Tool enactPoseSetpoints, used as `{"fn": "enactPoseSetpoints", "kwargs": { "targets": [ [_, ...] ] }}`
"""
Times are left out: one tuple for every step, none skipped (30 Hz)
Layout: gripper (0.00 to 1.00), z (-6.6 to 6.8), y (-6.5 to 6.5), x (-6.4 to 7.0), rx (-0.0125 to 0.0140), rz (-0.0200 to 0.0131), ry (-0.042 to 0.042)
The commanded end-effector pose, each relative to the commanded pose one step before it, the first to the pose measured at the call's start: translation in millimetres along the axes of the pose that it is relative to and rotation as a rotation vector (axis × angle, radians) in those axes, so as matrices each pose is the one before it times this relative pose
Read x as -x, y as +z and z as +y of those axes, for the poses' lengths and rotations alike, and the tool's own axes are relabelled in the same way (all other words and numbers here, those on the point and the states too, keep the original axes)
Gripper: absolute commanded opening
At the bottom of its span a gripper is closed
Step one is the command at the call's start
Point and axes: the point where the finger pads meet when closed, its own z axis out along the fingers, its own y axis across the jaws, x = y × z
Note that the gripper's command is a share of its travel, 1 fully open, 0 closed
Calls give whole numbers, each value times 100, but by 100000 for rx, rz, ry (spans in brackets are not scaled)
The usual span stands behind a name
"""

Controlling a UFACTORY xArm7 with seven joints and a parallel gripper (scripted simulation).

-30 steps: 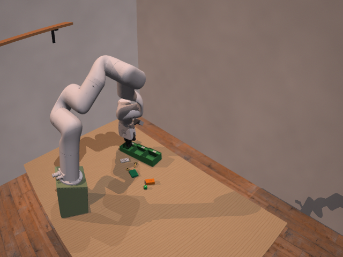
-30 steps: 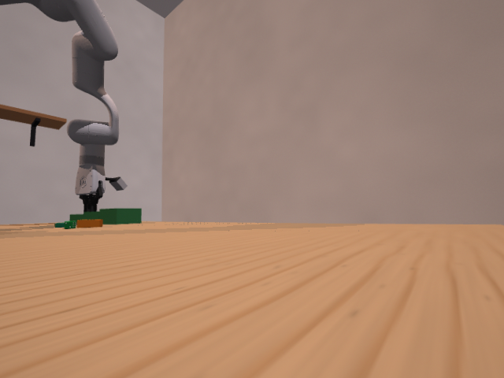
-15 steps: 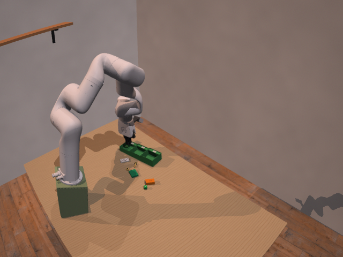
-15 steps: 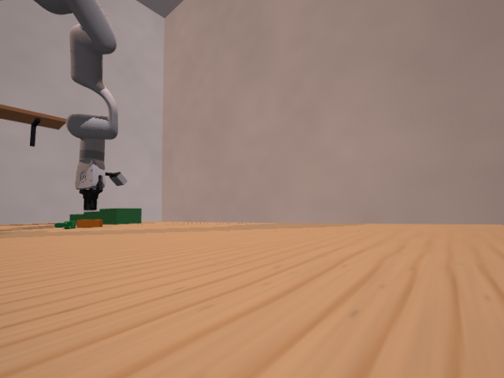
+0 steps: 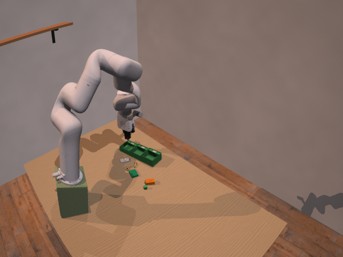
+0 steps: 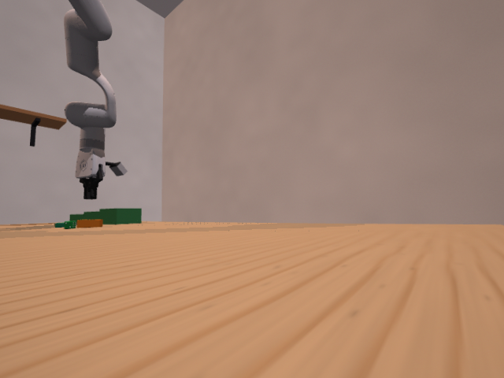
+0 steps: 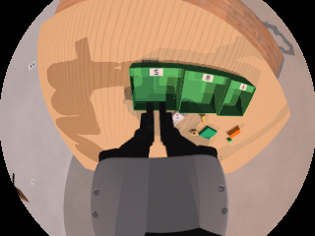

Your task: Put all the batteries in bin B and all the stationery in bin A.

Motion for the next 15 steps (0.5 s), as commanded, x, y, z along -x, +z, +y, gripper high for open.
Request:
{"fn": "enactPoseSetpoints", "kwargs": {
  "targets": [
    [7,-98,-3427,-338,-273,822,-56],
    [7,0,-834,-3,2,2,0],
    [7,0,-834,-3,2,2,0],
    [7,0,-834,-3,1,2,0],
    [7,0,0,0,0,0,0],
    [7,0,0,0,0,0,0],
    [7,0,-835,-3,0,2,1],
    [7,0,-834,-3,1,2,1],
    [7,0,-834,-3,1,2,1],
    [7,0,-834,-3,1,2,1],
    [7,0,-835,-2,1,2,1],
    [7,0,-835,-2,0,2,1],
    [7,0,-800,-2,0,2,1],
    [7,0,0,0,-1,0,0],
    [7,-4,8,1,0,2,1]
  ]
}}
